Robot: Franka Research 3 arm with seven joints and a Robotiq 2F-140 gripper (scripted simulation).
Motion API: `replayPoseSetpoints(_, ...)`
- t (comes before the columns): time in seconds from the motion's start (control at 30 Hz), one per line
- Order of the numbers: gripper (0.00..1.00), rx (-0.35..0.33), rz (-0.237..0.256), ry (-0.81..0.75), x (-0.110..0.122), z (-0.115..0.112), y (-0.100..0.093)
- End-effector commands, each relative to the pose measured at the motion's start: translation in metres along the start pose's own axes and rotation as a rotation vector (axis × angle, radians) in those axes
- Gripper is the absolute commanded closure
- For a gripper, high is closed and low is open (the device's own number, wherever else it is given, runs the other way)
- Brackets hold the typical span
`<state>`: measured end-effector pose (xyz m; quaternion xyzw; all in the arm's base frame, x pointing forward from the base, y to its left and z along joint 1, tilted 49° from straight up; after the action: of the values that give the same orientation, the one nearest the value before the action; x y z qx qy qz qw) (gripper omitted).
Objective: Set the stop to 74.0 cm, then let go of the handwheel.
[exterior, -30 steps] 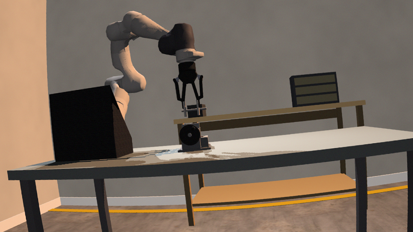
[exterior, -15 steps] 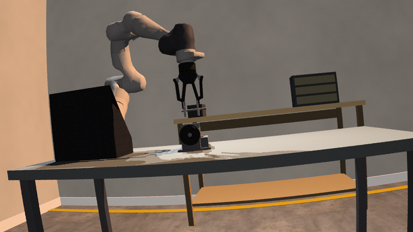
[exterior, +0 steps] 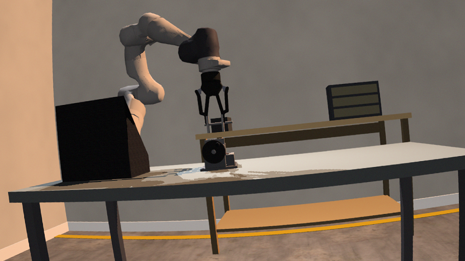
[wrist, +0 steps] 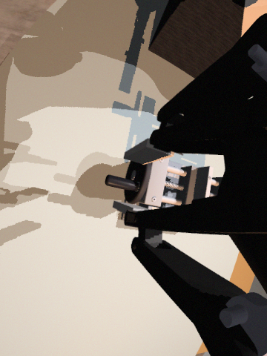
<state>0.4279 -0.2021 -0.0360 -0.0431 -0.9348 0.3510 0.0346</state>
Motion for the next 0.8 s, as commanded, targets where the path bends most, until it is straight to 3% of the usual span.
replayPoseSetpoints(0.0,0.67,0.003,0.0,-0.008,0.0,0.0,0.011)
replayPoseSetpoints(0.07,0.67,0.003,0.0,-0.008,0.0,0.0,0.011)
replayPoseSetpoints(0.5,0.67,0.003,0.0,-0.008,0.0,0.0,0.055)
replayPoseSetpoints(0.77,0.67,0.003,0.0,-0.008,0.0,0.0,0.062)
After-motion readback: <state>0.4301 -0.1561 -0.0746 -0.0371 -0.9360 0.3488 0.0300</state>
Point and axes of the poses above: the point where the finger pads meet when closed, its own y axis out along the fingers, its own x axis across the jaws, z = x × y, the point moved 9 cm from there along -y, back along the fingers, and after that the axes turned 8 degrees about y, right-handed, at the moved point
